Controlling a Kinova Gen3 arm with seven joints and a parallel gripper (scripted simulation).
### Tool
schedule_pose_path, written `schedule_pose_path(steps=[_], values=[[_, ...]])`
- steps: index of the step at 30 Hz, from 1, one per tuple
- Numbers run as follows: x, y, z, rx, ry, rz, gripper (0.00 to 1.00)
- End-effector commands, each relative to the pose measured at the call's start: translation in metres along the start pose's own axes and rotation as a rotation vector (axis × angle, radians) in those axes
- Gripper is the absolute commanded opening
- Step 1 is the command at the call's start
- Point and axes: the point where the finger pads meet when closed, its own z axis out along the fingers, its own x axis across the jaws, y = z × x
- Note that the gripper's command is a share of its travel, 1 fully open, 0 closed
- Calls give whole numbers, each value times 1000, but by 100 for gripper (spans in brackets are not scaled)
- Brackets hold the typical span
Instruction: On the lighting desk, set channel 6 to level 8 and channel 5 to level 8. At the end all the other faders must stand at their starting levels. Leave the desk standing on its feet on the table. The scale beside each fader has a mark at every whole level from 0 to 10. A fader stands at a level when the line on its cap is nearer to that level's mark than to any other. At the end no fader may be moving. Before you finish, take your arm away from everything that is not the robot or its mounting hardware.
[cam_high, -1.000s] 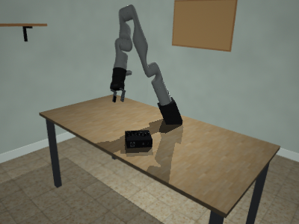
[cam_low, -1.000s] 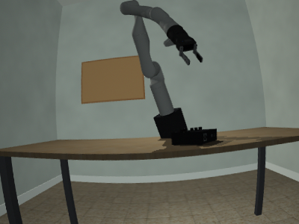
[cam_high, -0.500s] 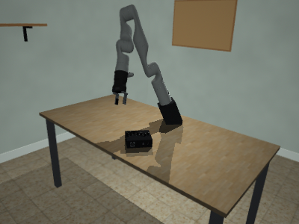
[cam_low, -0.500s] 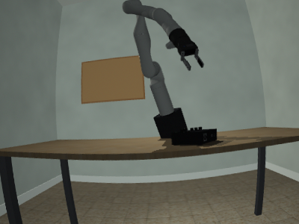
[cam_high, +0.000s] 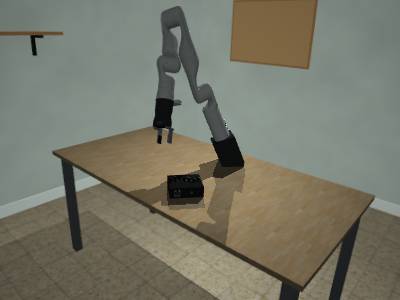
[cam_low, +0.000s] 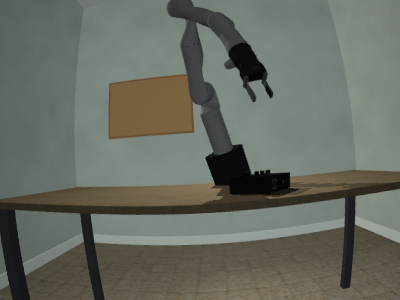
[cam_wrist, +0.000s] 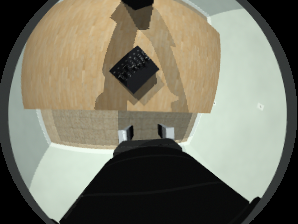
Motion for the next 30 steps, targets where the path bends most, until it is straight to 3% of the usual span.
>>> schedule_pose_path(steps=[1,5,6,14,15,22,23,30], values=[[-1,-4,3,15,-9,-1,100],[-1,-4,3,15,-9,-1,100],[0,-15,8,48,-25,9,100],[0,-15,8,48,-25,9,100],[0,-27,13,79,-41,19,100],[0,-27,13,79,-41,19,100],[1,-37,17,109,-57,29,100],[1,-37,17,109,-57,29,100]])
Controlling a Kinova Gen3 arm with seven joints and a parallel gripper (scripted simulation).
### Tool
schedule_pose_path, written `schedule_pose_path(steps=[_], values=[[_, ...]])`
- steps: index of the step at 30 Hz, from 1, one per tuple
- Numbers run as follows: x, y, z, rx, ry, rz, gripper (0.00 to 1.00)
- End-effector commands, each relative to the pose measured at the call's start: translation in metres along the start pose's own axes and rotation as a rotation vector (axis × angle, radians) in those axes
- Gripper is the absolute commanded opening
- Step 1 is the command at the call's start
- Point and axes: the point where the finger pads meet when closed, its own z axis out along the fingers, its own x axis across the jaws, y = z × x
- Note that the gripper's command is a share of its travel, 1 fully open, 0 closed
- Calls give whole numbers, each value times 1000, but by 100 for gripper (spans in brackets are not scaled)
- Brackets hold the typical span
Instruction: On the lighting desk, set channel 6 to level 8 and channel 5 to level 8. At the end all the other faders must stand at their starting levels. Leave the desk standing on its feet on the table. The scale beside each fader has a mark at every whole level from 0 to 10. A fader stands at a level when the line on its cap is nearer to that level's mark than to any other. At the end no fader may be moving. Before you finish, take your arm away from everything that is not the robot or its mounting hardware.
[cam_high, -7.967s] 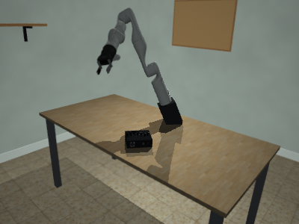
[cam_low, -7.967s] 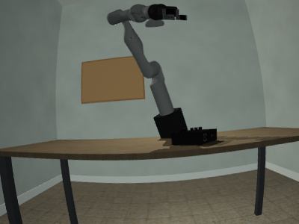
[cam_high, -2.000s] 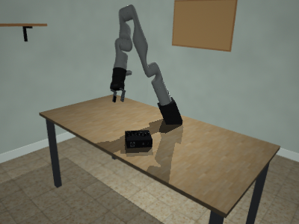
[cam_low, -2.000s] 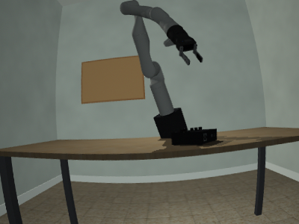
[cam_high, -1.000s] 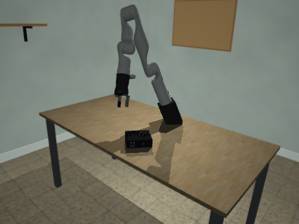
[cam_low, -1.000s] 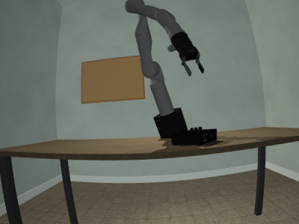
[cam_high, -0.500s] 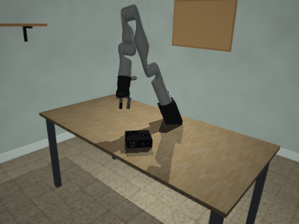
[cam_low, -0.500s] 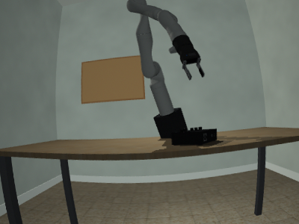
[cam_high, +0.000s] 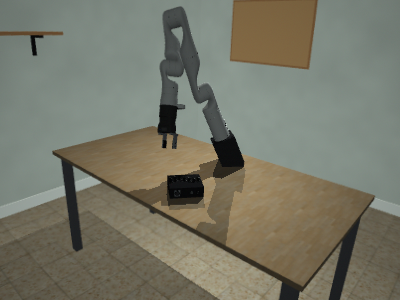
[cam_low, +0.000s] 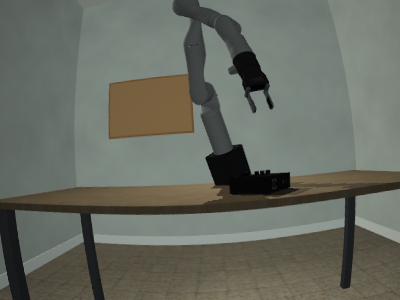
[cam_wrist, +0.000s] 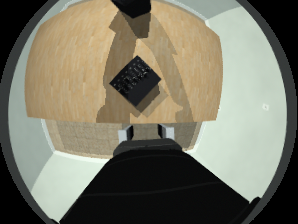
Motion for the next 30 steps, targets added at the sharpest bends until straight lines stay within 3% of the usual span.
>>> schedule_pose_path(steps=[1,30], values=[[0,-12,5,37,-20,14,100],[0,-39,16,113,-63,37,100]])
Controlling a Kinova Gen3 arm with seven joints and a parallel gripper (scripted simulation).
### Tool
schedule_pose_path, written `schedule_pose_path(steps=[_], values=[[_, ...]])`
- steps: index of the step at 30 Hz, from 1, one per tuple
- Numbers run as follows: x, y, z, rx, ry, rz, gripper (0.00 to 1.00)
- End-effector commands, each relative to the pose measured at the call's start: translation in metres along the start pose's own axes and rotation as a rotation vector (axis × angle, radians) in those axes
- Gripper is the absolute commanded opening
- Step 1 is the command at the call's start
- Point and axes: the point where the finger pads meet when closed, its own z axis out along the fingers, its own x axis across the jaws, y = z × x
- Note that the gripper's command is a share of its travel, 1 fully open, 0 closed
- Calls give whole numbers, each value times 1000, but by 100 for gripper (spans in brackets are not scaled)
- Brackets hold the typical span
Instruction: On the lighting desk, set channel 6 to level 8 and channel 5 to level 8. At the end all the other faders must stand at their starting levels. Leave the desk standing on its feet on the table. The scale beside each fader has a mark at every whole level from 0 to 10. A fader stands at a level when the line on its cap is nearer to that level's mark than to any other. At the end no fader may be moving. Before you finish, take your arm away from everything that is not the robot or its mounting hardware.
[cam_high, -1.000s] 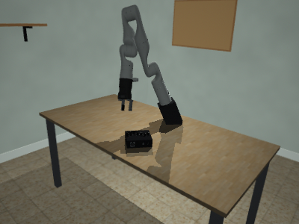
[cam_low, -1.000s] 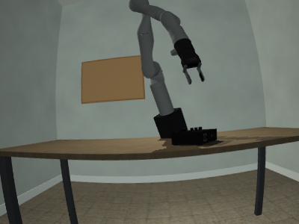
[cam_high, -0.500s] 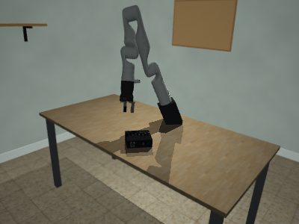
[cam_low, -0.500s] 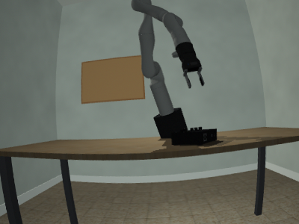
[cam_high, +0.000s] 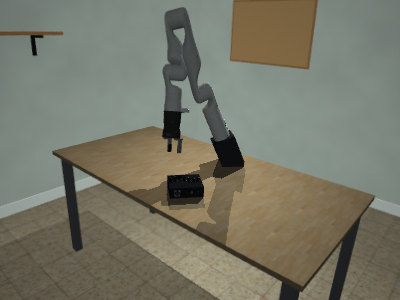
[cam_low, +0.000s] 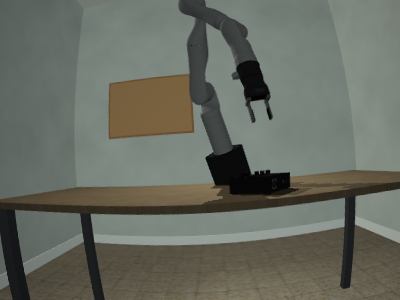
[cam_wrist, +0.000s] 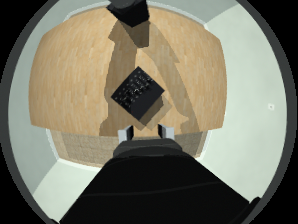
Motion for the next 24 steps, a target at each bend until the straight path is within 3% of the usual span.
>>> schedule_pose_path(steps=[1,24], values=[[1,-2,1,10,-4,13,100],[0,-25,11,73,-42,32,100]])
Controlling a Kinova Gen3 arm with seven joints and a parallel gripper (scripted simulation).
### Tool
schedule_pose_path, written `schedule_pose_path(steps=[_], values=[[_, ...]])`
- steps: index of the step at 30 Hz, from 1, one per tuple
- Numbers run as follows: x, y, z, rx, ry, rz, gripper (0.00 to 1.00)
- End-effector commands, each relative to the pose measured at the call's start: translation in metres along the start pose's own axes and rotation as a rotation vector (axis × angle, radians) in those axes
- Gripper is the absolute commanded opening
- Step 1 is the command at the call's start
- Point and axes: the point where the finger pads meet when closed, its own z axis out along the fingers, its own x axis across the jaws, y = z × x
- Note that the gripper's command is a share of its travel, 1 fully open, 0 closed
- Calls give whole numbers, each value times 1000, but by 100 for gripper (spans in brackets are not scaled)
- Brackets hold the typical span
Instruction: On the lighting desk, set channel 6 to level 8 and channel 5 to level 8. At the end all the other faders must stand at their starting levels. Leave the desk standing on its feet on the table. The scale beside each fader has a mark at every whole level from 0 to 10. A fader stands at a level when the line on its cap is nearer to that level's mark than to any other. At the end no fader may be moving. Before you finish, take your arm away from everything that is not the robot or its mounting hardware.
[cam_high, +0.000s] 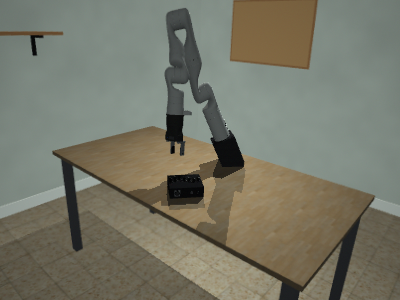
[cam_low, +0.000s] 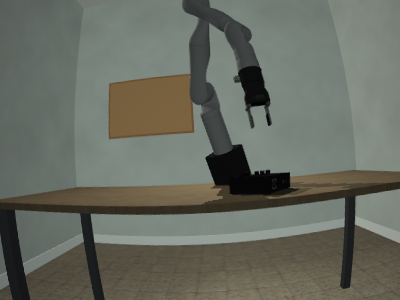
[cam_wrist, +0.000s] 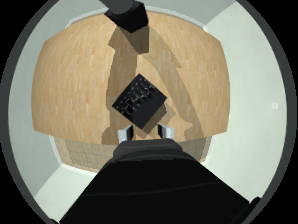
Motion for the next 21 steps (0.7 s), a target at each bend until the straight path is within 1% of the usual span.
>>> schedule_pose_path(steps=[1,10,11,16,17,21], values=[[1,-9,3,26,-14,19,100],[1,-9,3,26,-14,19,100],[1,-15,6,43,-25,24,100],[1,-15,6,43,-25,24,100],[1,-20,8,59,-35,28,100],[1,-20,8,59,-35,28,100]])
